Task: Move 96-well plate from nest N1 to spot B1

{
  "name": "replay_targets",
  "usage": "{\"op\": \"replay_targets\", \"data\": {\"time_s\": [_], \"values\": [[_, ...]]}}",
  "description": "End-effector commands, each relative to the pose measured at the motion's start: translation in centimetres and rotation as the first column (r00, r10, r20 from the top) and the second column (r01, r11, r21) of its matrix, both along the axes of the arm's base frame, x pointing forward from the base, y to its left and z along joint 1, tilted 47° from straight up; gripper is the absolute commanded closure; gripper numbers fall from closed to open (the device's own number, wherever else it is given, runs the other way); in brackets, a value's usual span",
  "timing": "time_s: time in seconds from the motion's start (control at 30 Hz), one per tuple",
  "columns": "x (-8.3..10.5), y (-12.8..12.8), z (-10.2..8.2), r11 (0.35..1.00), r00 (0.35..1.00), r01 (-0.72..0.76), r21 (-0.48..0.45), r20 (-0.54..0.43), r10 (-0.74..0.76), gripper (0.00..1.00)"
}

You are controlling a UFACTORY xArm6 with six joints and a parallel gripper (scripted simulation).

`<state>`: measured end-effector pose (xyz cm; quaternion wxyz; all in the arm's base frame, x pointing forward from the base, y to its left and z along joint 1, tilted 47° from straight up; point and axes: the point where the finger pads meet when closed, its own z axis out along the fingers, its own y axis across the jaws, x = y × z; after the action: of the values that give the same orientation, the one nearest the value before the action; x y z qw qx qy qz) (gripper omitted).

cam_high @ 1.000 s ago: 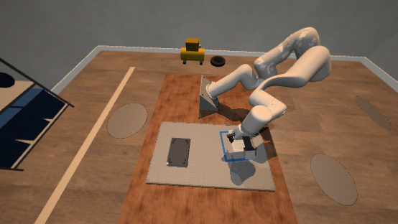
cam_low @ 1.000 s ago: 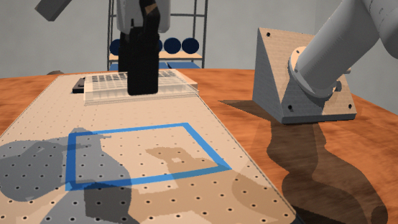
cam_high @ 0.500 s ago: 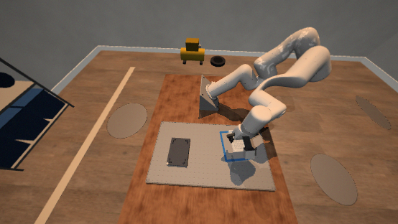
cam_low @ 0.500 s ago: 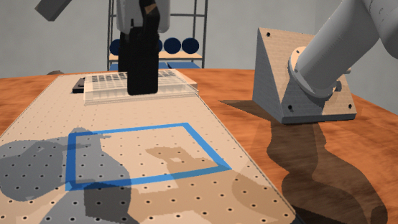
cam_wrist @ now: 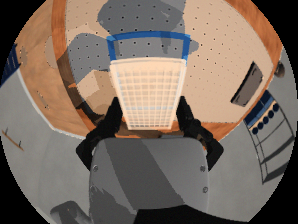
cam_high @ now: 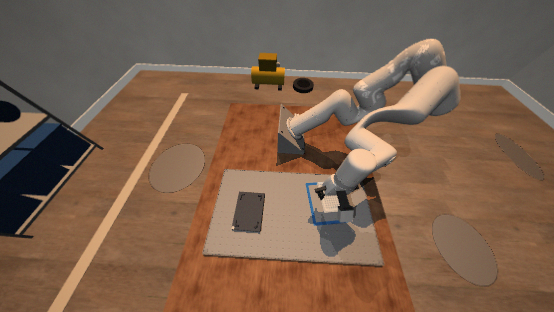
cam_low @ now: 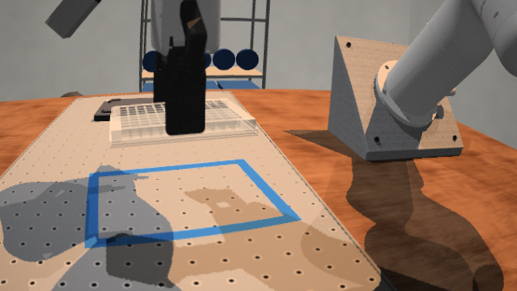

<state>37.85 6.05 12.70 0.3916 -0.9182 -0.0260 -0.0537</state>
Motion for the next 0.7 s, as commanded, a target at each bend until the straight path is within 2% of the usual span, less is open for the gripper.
{"op": "replay_targets", "data": {"time_s": [0.0,0.67], "values": [[0.2,0.4,-0.4,1.000,1.000,0.001,-0.001,0.003,-0.001,1.00],[0.4,2.6,-2.5,1.000,1.000,0.001,-0.001,0.003,-0.001,1.00]]}}
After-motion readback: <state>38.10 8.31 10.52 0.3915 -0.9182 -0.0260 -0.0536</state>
